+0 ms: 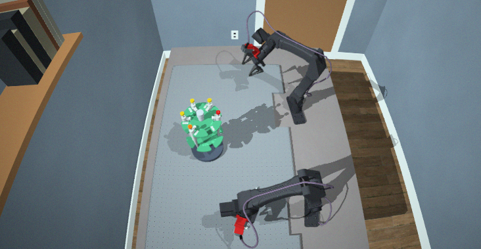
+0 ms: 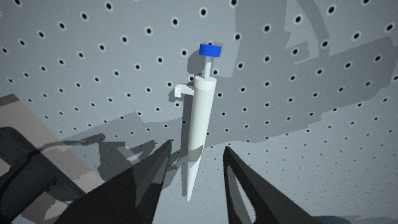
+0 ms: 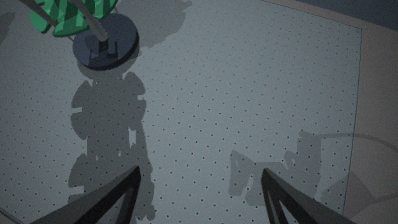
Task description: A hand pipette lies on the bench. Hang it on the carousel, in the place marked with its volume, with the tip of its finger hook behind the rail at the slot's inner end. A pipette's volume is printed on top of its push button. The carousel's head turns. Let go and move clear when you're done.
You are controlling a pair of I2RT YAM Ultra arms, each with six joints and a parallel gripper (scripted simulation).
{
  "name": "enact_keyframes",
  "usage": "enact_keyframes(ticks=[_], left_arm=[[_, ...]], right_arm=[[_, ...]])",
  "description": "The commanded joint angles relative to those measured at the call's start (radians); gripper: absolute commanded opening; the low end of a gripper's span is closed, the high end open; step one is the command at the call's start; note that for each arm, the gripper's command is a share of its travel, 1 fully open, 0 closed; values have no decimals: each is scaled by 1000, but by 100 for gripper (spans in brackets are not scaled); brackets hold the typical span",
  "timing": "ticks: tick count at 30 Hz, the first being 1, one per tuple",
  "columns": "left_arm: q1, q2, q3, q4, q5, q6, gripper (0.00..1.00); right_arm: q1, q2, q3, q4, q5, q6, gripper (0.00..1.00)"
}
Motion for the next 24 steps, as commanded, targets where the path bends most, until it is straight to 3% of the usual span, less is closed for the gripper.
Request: enact_keyframes(ticks=[1, 24], left_arm=[[7, -8, 35, -16, -13, 5, 54], [-13, -31, -14, 20, -13, -7, 54]], right_arm=[[-8, 0, 24, 14, -21, -5, 100], [-8, 0, 24, 14, -21, -5, 100]])
